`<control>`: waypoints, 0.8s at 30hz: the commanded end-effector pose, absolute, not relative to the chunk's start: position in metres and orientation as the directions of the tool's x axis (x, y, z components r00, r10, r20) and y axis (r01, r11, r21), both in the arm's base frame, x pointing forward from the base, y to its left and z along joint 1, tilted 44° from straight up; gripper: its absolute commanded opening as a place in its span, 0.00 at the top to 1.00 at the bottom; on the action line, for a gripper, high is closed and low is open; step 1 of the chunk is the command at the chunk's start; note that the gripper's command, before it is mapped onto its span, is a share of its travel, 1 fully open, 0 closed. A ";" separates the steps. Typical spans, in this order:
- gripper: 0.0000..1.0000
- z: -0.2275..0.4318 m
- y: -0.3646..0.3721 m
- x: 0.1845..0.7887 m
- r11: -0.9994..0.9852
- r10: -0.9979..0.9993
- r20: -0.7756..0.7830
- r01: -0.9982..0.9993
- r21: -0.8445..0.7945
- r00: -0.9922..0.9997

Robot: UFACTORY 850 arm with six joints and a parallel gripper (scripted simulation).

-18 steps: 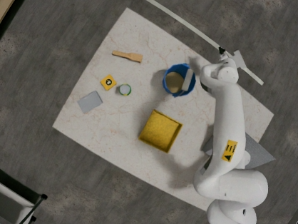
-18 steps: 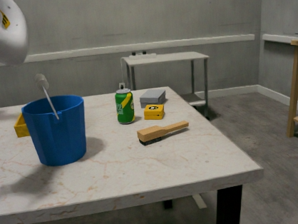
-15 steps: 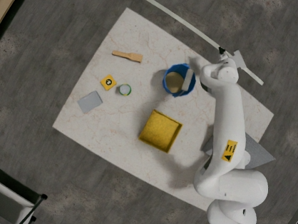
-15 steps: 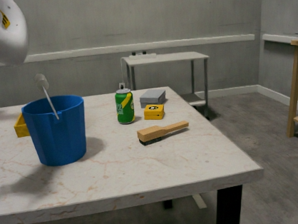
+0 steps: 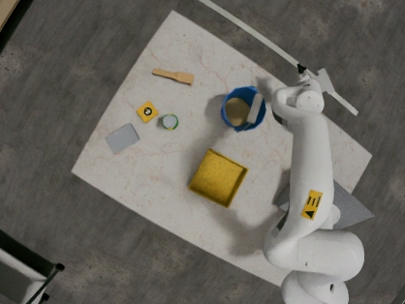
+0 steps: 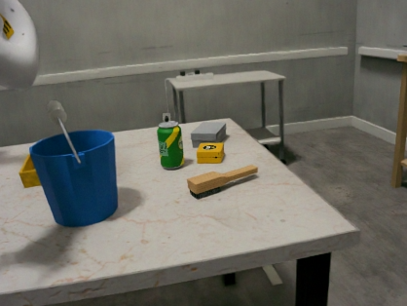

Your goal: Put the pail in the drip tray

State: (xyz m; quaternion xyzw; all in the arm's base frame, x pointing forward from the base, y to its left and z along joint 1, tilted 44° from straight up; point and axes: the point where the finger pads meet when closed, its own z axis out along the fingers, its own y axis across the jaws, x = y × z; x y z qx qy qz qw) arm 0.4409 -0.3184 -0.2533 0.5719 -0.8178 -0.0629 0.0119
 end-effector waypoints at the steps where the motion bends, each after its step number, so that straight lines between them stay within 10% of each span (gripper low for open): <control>1: 0.00 -0.253 -0.319 0.442 0.338 -0.937 -0.052 -0.934 0.115 -0.346; 24: 0.00 -0.173 -0.310 0.501 0.149 -0.977 -0.147 -0.986 0.071 -0.158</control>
